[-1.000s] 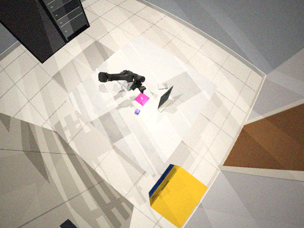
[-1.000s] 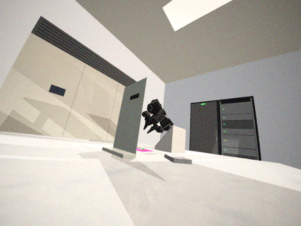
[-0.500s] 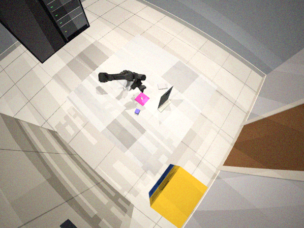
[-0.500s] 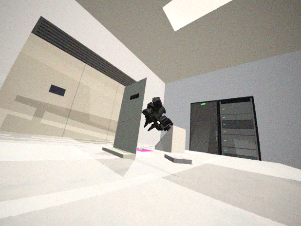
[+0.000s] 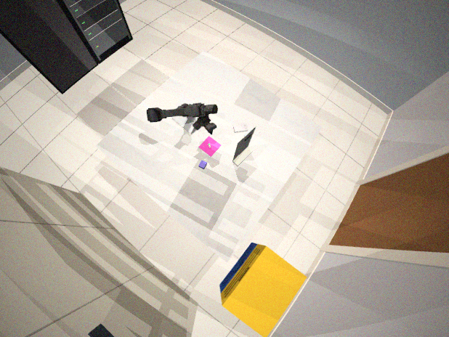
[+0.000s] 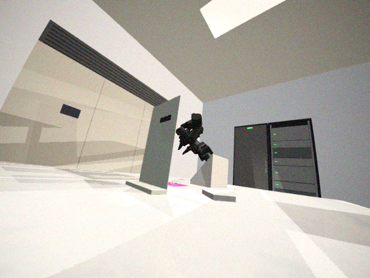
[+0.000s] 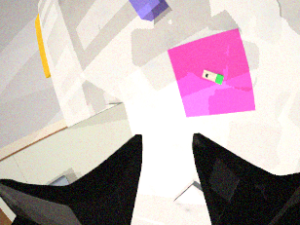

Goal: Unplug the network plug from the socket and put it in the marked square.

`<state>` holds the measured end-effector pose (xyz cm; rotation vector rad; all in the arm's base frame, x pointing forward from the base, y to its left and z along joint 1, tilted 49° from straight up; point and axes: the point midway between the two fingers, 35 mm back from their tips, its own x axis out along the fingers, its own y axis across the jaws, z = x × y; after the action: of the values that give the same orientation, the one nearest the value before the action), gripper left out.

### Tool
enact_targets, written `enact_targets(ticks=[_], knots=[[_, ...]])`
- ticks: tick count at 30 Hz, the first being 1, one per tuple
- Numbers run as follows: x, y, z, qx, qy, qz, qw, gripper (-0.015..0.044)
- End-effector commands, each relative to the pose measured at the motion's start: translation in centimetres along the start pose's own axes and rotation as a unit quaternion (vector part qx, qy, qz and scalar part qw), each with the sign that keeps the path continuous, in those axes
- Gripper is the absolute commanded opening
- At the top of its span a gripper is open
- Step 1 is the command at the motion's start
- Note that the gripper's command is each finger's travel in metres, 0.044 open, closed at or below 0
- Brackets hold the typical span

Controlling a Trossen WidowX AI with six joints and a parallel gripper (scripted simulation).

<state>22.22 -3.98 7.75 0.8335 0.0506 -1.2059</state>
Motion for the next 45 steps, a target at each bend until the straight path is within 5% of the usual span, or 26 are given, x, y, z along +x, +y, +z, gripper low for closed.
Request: enact_targets(ticks=[1, 21, 32, 45], knots=[[-0.9, 0.7, 0.0, 0.004, 0.000, 0.001, 1.000, 0.0156], [-5.3, 3.2, 1.0, 0.009, -0.014, 0.014, 1.000, 0.0156], [-5.3, 3.2, 1.0, 0.009, -0.014, 0.014, 1.000, 0.0440], [-5.3, 3.2, 1.0, 0.009, -0.014, 0.014, 1.000, 0.0440]])
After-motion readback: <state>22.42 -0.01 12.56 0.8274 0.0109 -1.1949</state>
